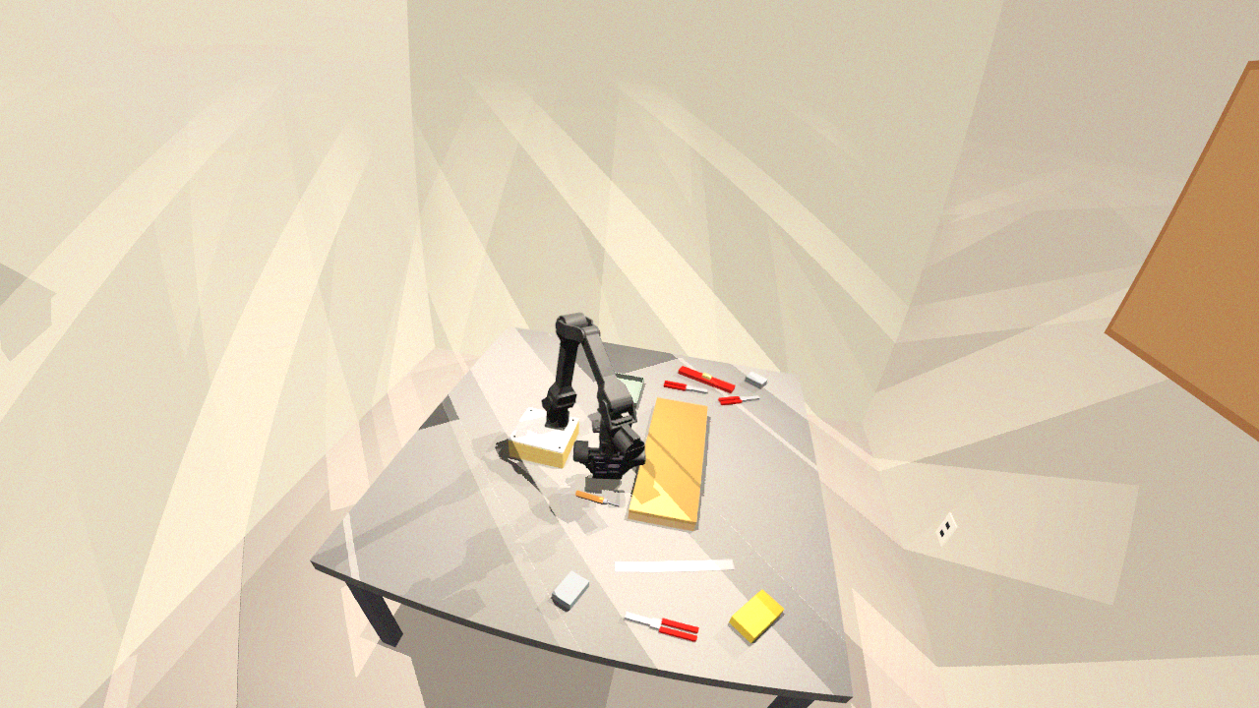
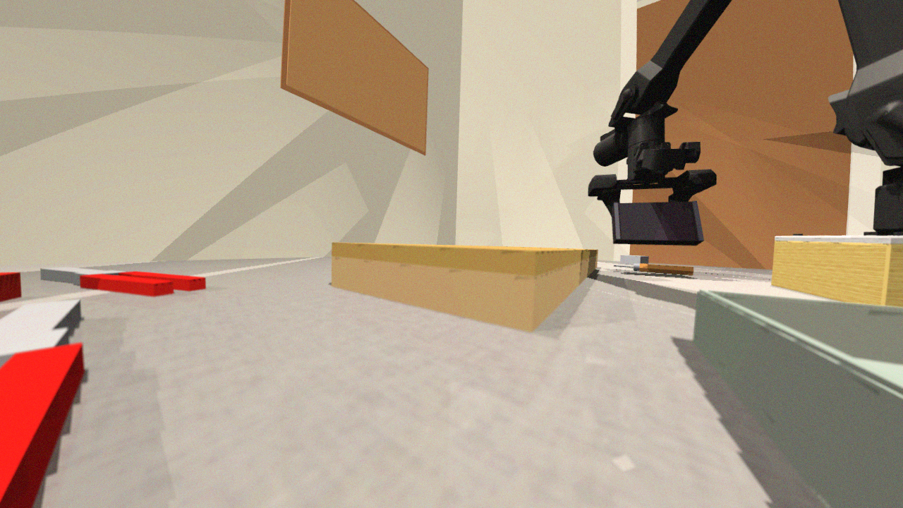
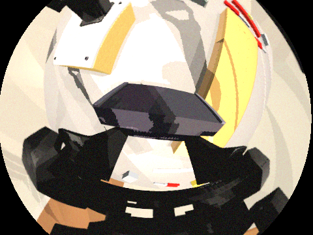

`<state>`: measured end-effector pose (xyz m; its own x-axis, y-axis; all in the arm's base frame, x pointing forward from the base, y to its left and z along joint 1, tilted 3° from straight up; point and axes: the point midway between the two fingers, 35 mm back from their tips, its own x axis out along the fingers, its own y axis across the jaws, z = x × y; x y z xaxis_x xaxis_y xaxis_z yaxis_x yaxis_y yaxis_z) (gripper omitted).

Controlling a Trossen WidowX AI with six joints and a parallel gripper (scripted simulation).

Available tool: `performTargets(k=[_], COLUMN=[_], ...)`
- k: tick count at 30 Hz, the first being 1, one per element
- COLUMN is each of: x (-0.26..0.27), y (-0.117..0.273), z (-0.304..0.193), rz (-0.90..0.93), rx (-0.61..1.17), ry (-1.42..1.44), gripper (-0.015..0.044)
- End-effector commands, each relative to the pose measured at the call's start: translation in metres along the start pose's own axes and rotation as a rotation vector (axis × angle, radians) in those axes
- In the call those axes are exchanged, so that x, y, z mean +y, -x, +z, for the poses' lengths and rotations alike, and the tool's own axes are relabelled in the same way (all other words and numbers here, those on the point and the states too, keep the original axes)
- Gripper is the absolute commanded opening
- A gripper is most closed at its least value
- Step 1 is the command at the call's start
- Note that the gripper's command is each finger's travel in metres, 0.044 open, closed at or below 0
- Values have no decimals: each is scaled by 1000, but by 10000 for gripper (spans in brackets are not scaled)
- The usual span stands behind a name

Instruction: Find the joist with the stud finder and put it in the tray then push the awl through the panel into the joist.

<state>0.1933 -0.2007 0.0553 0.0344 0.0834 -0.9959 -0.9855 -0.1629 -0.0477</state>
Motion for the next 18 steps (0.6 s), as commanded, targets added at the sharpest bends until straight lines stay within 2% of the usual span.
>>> performTargets(k=[1, 18], x=[0, 0], y=[2, -1], z=[1, 3], rz=[-2, 2], rx=[32, 112], ry=[-3, -6], gripper=[0, 0])
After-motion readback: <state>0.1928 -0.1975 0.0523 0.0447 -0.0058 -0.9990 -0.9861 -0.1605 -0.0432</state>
